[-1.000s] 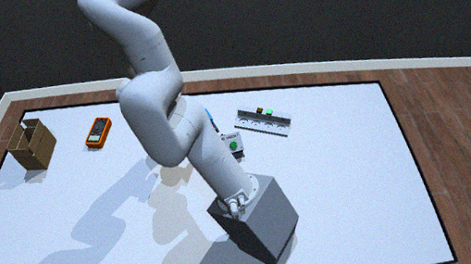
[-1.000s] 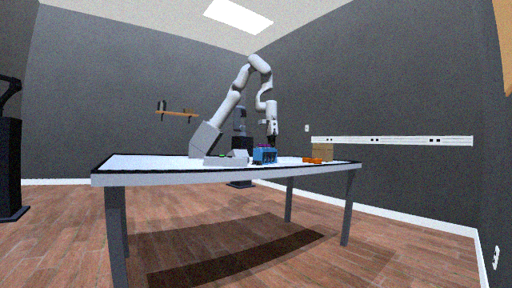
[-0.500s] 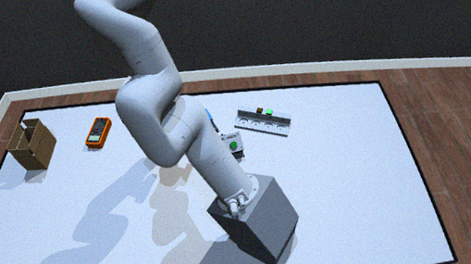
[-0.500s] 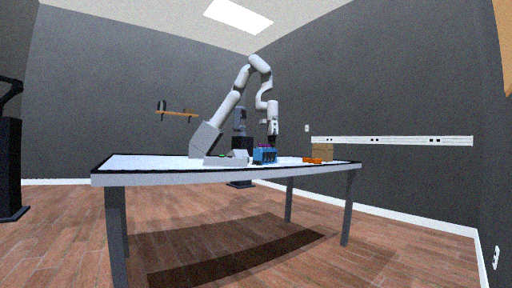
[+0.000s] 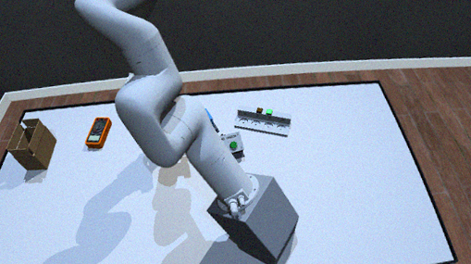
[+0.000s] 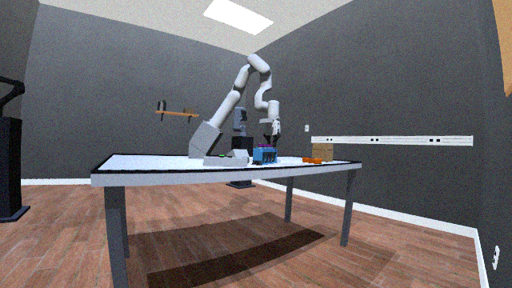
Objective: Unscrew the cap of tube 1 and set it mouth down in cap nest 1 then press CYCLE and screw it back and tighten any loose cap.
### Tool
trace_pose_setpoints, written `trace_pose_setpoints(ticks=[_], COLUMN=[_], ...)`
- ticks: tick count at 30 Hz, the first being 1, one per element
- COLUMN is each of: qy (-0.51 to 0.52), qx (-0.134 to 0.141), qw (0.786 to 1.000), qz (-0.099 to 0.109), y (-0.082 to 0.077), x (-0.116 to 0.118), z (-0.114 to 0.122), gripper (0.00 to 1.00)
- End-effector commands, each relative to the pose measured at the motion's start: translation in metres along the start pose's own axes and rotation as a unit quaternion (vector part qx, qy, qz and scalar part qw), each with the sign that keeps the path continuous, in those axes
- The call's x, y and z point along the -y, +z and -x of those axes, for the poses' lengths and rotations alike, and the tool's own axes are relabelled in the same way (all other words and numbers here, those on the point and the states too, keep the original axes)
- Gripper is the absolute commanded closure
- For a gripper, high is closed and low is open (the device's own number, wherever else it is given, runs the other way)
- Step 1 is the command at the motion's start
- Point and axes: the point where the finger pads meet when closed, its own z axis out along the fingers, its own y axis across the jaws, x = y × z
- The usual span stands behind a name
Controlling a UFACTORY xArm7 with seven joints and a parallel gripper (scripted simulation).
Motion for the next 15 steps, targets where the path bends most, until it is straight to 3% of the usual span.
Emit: trace_pose_setpoints(ticks=[1, 7, 15], qy=[-0.138, -0.282, -0.289], qx=[0.012, 0.011, 0.012], qw=[0.990, 0.959, 0.957], qz=[-0.003, -0.005, -0.005], y=[-0.0006, -0.0006, -0.0006], x=[0.0014, 0.0014, 0.0014], z=[0.0002, 0.0002, 0.0002], gripper=[0.54, 0.54, 0.54])
